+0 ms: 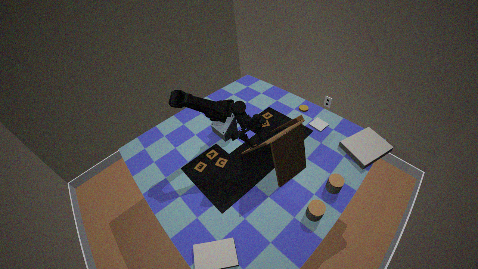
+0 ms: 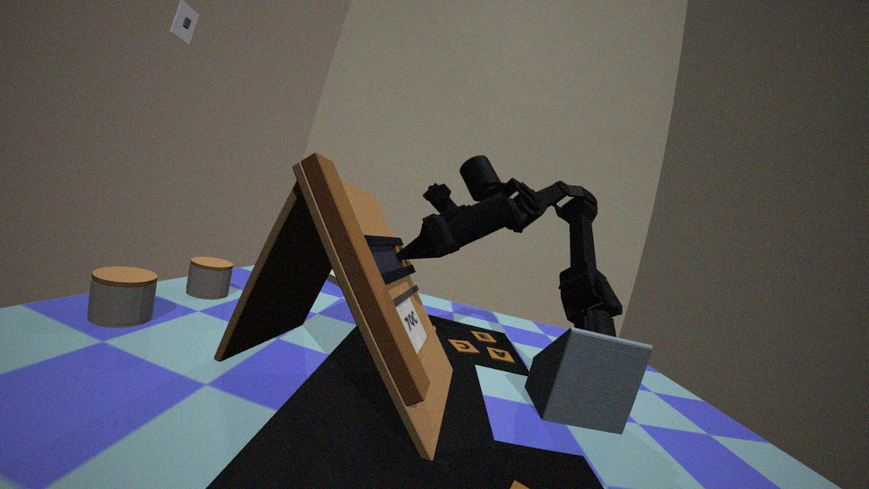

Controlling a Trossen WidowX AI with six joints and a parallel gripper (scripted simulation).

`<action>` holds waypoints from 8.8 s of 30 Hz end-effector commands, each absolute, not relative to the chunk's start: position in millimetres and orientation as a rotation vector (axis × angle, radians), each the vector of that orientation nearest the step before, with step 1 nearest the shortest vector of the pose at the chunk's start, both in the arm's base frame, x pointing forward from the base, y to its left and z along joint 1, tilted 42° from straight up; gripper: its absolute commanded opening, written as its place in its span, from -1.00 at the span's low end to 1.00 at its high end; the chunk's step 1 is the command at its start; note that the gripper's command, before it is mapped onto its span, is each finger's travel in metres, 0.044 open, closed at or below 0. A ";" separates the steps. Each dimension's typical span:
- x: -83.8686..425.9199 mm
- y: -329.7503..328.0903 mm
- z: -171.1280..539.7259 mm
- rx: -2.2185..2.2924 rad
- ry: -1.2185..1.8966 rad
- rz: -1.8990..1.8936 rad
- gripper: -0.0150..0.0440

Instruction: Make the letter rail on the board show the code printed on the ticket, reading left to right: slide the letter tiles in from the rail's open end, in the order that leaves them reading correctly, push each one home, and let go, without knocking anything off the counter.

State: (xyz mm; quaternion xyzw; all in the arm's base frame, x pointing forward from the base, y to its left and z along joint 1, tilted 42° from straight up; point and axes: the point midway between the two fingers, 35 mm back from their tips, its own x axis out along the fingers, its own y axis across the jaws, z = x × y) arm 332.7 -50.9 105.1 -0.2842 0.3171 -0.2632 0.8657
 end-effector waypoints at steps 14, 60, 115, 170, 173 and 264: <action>335.9 -43.9 97.2 -0.594 0.666 -0.553 -0.49; 343.3 -25.9 80.4 -0.593 0.665 -0.553 -0.49; 351.9 -4.2 60.4 -0.591 0.665 -0.552 -0.49; 360.3 17.4 40.4 -0.589 0.664 -0.552 -0.49; 360.7 18.6 39.3 -0.589 0.664 -0.552 -0.49; 354.4 53.2 28.1 -0.586 0.665 -0.551 0.51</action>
